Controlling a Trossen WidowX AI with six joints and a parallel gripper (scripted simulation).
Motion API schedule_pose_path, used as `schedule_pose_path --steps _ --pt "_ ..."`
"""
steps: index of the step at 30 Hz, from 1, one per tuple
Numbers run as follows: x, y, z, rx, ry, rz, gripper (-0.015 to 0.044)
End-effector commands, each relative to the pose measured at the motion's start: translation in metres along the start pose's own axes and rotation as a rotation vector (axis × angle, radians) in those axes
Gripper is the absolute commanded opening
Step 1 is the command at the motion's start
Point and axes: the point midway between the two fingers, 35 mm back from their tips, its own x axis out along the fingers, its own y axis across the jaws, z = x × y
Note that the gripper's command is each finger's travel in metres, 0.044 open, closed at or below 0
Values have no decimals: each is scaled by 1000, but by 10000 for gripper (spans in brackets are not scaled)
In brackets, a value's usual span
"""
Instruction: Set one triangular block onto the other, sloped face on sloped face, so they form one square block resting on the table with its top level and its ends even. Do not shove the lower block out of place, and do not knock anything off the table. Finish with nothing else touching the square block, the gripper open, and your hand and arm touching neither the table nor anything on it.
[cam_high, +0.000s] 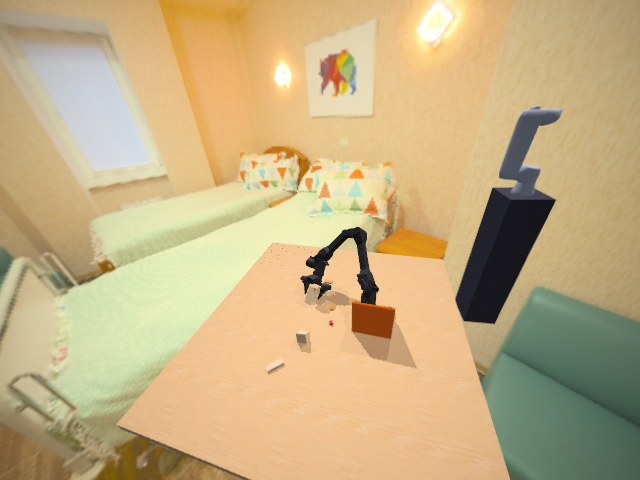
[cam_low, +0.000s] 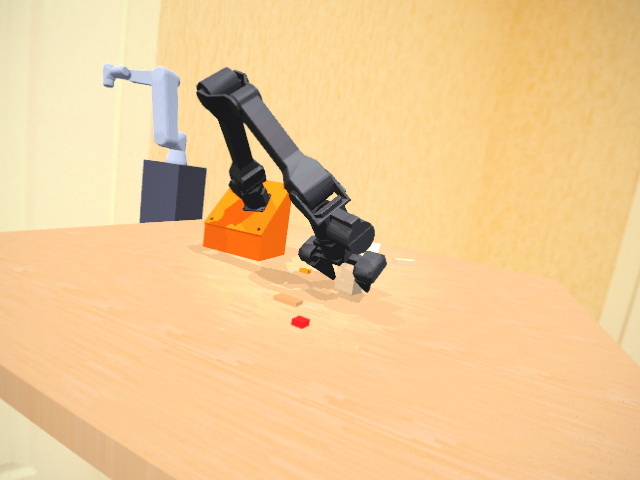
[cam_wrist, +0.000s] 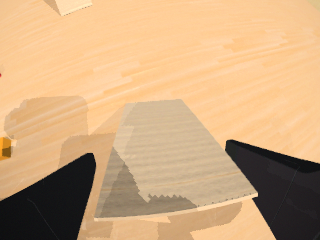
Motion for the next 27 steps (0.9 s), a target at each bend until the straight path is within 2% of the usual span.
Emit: schedule_pose_path --steps 1,8,15,21,27 --pt "4 2 1 -5 -5 5 387" --pt "4 2 1 -5 -5 5 204" --pt "4 2 1 -5 -5 5 157" --pt "2 2 3 -1 -3 5 0" --pt "2 2 7 -2 67 6 0"
